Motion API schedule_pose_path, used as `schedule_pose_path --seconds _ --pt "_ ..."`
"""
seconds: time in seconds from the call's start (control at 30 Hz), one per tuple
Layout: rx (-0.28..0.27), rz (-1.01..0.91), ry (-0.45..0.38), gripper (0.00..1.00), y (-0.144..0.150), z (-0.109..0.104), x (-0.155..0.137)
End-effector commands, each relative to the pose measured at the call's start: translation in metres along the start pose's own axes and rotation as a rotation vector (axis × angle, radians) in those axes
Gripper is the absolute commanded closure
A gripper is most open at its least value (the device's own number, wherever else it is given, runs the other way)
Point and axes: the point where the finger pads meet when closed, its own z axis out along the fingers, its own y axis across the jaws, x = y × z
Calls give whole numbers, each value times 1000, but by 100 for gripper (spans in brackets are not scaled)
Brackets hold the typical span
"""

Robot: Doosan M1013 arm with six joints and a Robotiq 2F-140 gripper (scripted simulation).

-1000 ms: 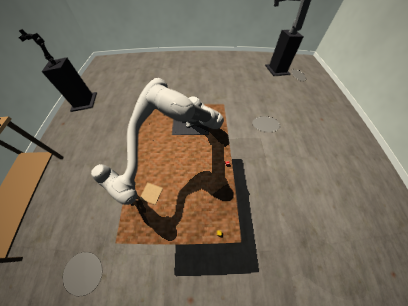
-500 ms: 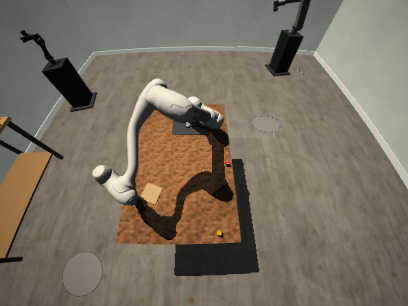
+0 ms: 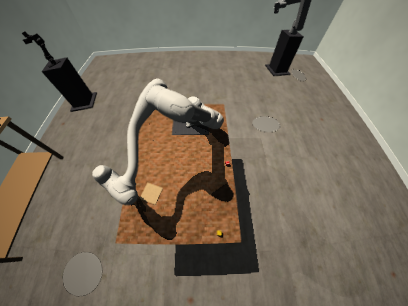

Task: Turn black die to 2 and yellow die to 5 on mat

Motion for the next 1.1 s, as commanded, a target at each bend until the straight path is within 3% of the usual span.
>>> schedule_pose_path --seconds 0.0,0.47,0.5,1.07 --pt "0 0 0 65 0 0 0" --pt "0 0 0 65 0 0 0" --pt "0 0 0 76 0 0 0" --pt "0 0 0 76 0 0 0"
